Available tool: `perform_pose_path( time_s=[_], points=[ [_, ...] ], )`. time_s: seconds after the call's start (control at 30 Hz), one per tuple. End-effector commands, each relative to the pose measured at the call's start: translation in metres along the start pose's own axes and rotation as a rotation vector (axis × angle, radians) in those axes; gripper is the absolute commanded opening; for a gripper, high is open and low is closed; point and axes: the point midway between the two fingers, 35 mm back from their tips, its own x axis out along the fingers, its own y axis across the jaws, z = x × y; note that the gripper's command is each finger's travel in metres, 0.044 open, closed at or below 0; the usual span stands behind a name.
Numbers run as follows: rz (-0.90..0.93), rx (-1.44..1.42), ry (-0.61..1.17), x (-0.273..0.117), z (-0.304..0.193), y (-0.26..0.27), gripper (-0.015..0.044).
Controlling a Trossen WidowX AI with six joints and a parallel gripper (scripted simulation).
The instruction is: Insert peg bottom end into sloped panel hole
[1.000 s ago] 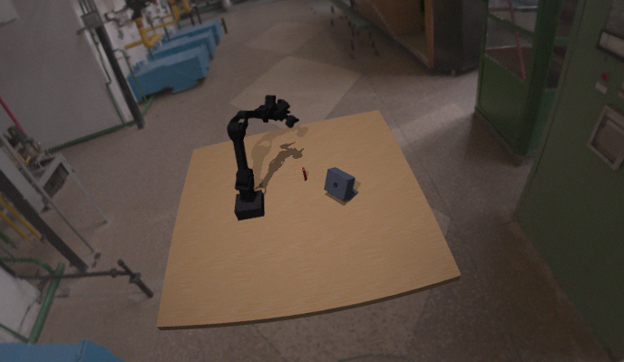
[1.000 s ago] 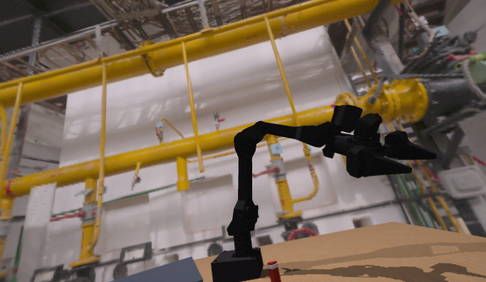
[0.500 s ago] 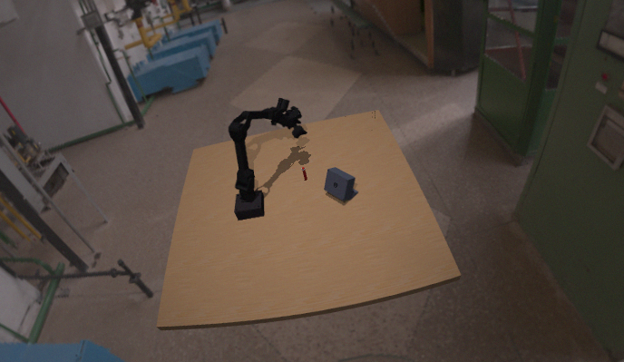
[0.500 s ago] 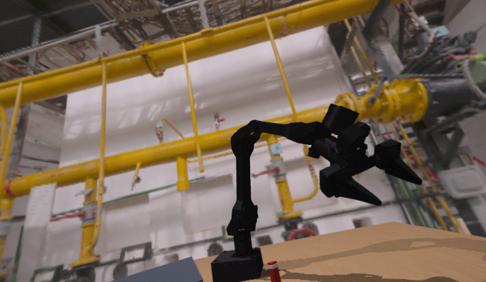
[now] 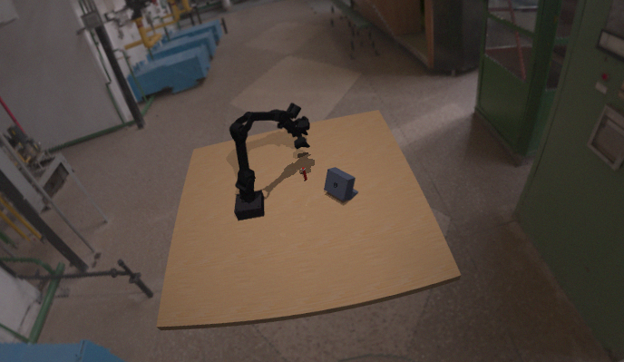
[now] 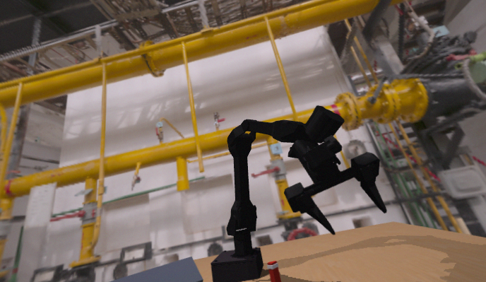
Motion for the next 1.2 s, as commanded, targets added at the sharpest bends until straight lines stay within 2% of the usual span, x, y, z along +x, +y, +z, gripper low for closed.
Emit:
perform_pose_path(
  time_s=[0.0,0.77,1.17],
  points=[
    [-0.049,0.078,0.056,0.001,-0.001,-0.023,0.044],
    [-0.305,0.514,0.311,-0.015,-0.014,-0.134,0.044],
    [-0.38,0.665,0.387,-0.027,-0.022,-0.161,0.044]
  ],
)
